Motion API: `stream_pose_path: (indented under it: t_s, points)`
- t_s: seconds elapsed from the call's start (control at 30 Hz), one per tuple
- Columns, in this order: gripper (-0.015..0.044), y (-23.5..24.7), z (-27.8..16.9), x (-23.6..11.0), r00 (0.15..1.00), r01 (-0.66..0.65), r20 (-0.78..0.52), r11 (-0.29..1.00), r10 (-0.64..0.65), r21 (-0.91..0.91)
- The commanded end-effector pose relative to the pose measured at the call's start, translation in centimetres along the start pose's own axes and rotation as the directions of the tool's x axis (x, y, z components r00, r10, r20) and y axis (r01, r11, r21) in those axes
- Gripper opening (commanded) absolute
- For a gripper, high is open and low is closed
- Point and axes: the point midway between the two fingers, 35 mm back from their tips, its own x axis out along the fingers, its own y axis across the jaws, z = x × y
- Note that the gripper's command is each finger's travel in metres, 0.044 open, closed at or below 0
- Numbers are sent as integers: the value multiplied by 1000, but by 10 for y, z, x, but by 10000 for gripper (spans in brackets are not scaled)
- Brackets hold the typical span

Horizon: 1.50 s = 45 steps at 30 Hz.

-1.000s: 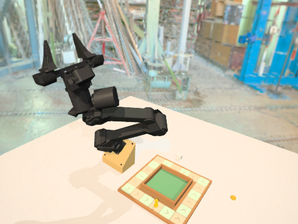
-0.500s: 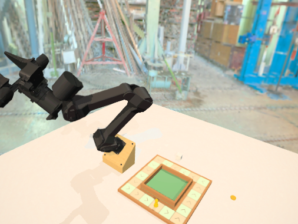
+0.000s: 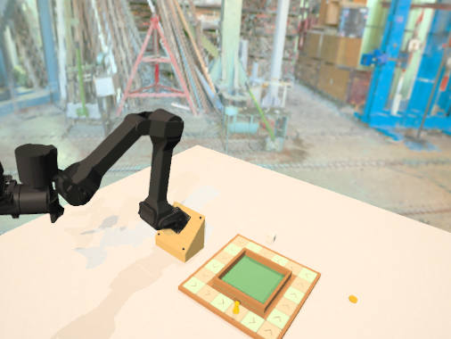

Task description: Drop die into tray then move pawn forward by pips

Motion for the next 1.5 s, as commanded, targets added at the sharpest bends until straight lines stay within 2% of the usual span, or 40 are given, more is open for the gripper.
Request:
stream_pose_path:
  t_s: [0.0,0.2,0.37,0.57,0.8,1.13,1.3,1.47]
  points:
    - [275,42,-24,3,987,-123,-91,990,129,71]
    - [275,121,-64,-13,907,-308,-238,932,348,190]
    - [275,189,-91,-48,781,-445,-339,848,524,286]
    - [275,262,-111,-115,575,-583,-427,715,698,385]
    - [275,319,-116,-217,298,-689,-475,531,828,493]
    - [275,350,-111,-381,-94,-762,-525,279,846,585]
    - [275,340,-105,-469,-276,-777,-546,151,791,611]
    - [275,314,-105,-546,-408,-797,-588,41,699,602]
